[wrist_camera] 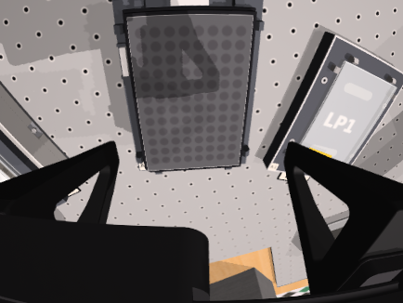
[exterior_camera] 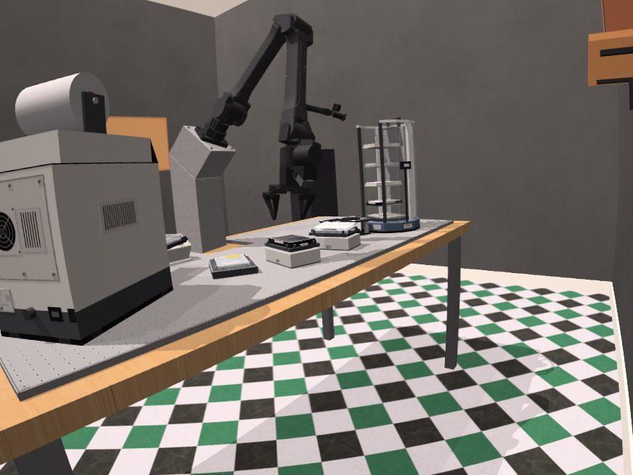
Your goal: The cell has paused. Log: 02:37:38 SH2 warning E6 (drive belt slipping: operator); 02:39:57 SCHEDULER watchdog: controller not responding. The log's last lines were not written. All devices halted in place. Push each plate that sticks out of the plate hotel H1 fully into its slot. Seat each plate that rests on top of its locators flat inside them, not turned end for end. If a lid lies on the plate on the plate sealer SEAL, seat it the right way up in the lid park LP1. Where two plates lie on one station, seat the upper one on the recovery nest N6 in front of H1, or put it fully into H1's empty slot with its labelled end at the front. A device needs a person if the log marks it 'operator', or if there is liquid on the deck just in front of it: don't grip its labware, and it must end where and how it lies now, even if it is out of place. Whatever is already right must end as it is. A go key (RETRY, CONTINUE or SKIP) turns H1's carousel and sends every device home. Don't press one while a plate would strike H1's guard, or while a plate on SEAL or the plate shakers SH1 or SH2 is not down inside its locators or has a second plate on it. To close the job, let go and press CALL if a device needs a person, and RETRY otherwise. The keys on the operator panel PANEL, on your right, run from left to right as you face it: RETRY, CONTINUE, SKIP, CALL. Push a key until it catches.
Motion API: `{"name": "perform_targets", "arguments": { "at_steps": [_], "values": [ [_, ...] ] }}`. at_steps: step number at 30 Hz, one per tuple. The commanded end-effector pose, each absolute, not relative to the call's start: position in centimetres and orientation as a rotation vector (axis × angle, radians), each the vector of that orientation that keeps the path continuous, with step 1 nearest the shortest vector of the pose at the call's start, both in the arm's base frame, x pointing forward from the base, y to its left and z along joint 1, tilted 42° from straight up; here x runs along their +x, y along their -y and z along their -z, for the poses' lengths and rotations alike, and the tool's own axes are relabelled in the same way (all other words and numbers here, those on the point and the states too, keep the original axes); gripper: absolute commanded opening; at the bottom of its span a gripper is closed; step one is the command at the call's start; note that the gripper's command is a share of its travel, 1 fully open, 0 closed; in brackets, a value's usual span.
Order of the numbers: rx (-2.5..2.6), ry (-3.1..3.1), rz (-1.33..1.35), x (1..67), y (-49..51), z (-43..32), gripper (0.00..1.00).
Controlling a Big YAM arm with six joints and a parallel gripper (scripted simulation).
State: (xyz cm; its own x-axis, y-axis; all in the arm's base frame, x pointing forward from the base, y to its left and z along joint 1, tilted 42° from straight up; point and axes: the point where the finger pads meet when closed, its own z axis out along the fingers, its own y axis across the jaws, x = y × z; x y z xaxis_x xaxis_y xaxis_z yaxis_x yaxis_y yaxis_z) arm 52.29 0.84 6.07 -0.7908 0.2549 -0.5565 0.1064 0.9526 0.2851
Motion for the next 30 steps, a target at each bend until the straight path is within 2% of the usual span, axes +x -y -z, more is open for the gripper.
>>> {"name": "perform_targets", "arguments": {
  "at_steps": [1,30],
  "values": [
    [0.249,-2.465,-0.305,51.6,0.2,-7.9,1.00],
    [0.247,-2.460,-0.304,47.7,1.9,-13.0,1.00]
  ]
}}
